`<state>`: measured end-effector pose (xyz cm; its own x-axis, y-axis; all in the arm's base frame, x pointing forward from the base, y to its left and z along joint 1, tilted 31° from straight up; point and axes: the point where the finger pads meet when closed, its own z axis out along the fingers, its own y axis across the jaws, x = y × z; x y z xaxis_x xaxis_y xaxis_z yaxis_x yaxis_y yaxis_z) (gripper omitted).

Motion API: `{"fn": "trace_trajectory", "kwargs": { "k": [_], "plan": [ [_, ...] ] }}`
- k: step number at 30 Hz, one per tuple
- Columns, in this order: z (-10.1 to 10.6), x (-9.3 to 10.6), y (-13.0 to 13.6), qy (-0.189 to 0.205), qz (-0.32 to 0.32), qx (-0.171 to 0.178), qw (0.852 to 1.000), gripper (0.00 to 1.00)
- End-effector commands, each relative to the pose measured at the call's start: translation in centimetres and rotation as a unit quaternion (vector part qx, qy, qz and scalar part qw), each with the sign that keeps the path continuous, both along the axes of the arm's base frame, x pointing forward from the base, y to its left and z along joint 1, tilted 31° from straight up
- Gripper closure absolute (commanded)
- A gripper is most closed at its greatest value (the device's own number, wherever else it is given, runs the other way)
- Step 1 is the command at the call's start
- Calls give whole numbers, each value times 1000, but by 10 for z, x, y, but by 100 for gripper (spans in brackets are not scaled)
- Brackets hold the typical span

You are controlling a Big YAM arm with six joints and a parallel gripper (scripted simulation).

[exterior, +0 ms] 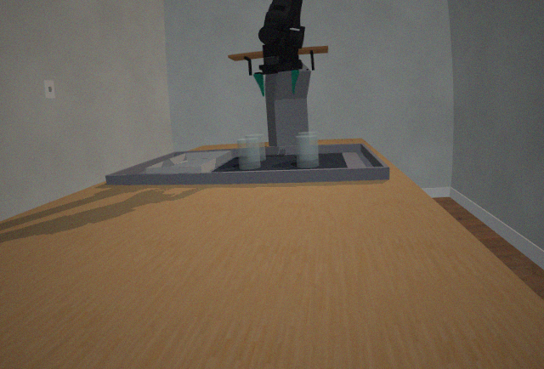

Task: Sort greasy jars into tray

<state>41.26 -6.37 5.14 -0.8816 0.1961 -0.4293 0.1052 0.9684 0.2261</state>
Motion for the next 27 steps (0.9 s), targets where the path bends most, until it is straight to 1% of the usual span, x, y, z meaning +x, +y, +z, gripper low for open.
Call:
{"fn": "trace_trajectory", "kwargs": {
  "k": [1,3,4,23,27],
  "plan": [
    [15,2,-8,-15,-13,0,1000,0],
    [15,2,-8,-15,-13,0,1000,0],
    [15,2,-8,-15,-13,0,1000,100],
    [15,2,-8,-15,-13,0,1000,100],
    [-12,18,-4,-15,-13,0,1000,100]
  ]
}}
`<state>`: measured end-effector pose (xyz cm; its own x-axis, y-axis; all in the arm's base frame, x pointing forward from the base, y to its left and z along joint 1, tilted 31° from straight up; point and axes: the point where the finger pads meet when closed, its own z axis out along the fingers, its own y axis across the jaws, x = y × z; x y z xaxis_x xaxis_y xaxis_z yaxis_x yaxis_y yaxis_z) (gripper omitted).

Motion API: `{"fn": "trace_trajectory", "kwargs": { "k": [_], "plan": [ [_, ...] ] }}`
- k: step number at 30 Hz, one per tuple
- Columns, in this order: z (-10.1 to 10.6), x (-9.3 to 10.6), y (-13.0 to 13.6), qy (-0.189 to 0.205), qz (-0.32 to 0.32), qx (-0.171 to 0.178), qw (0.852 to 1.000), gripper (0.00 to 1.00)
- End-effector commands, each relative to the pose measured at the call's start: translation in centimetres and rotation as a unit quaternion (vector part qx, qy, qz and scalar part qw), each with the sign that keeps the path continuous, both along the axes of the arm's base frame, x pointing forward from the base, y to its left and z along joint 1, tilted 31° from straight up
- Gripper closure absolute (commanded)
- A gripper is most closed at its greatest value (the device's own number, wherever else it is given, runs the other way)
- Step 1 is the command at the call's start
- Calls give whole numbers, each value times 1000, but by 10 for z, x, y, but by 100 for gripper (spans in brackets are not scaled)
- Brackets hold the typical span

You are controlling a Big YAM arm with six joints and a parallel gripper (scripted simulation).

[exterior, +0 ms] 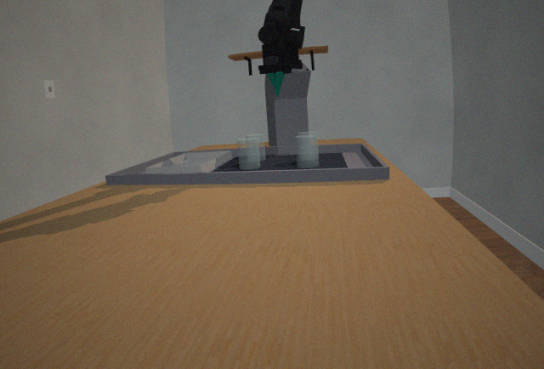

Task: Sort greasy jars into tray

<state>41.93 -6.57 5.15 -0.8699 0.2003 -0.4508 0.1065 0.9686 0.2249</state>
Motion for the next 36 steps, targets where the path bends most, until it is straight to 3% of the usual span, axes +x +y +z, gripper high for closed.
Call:
{"fn": "trace_trajectory", "kwargs": {
  "k": [1,5,8,36],
  "plan": [
    [-19,15,-1,-3,-10,2,1000,100],
    [-46,30,4,-3,-10,2,1000,100],
    [-52,34,5,-3,-10,2,1000,100],
    [-52,34,5,-3,-10,2,1000,100]
  ]
}}
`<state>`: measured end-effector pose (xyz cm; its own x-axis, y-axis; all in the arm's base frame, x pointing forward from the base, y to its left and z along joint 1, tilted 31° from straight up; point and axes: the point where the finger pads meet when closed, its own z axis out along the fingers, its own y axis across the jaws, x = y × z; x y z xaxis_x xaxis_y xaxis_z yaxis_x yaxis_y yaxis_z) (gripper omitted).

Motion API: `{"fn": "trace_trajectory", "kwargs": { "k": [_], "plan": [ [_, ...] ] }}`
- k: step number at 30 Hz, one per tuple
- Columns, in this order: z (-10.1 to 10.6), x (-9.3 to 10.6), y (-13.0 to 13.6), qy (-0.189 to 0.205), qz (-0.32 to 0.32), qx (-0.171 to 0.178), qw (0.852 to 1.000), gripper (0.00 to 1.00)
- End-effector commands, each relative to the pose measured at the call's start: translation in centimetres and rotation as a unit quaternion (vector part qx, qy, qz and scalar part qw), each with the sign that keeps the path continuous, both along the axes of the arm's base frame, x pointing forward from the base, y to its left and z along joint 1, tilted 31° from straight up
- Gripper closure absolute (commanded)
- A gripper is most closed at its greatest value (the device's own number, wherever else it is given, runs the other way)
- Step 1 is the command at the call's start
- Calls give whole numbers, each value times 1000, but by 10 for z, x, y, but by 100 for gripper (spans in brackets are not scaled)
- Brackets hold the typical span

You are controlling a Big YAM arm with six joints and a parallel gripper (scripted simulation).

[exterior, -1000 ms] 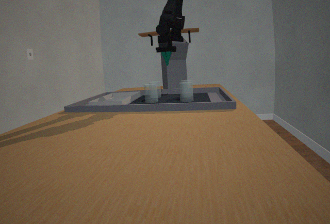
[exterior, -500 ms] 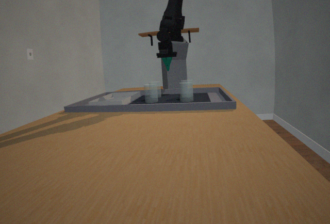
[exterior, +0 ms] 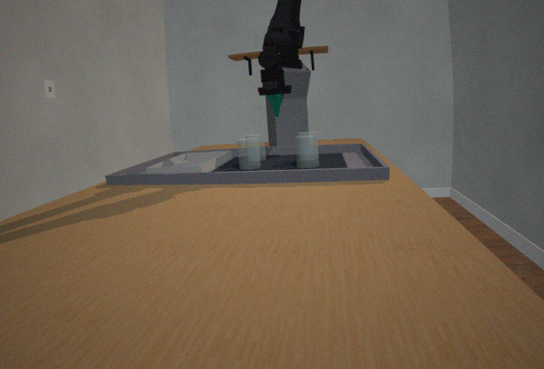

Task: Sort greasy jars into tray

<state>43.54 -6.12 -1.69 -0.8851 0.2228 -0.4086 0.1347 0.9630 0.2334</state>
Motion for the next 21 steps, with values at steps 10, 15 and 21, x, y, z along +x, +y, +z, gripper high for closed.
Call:
{"fn": "trace_trajectory", "kwargs": {
  "k": [10,15,21],
  "plan": [
    [21,27,3,-25,0,-5,1000,100],
    [21,27,3,-25,0,-5,1000,100],
    [12,23,-34,-25,0,-5,1000,100]
  ]
}}
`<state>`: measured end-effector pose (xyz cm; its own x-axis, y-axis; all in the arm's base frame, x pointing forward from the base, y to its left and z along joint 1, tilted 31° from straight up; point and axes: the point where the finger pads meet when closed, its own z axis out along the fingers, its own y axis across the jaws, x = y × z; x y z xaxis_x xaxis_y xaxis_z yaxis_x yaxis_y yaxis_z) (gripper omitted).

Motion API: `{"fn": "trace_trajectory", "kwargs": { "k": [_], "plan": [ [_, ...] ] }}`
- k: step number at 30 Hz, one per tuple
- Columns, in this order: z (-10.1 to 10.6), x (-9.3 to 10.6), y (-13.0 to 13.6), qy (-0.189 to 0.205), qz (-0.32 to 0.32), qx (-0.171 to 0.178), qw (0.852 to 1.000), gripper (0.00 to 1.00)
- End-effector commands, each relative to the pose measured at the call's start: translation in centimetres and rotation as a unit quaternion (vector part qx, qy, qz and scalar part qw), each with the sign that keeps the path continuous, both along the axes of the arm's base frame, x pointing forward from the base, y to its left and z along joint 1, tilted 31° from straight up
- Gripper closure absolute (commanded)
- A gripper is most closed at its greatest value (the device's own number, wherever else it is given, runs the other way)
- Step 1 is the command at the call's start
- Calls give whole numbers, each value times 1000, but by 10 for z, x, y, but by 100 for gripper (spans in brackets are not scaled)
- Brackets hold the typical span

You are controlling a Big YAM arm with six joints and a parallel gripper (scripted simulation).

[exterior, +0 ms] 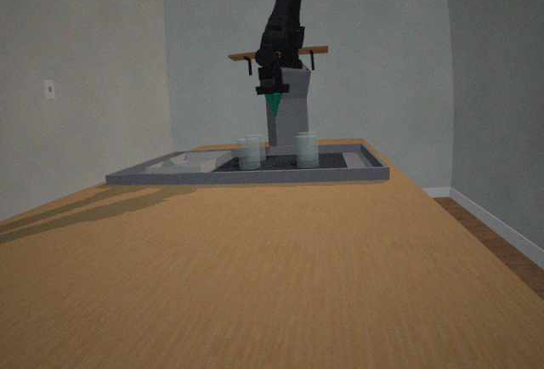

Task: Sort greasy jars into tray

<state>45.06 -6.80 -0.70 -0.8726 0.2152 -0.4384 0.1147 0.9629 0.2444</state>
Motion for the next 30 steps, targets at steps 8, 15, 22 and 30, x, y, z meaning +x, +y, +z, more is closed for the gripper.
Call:
{"fn": "trace_trajectory", "kwargs": {
  "k": [8,15,22,30],
  "plan": [
    [-10,1,-79,-8,-7,-9,1000,100],
    [-31,13,-76,-8,-7,-9,1000,100],
    [-51,25,-72,-8,-7,-9,1000,100],
    [-76,39,-68,-8,-7,-9,1000,100]
  ]
}}
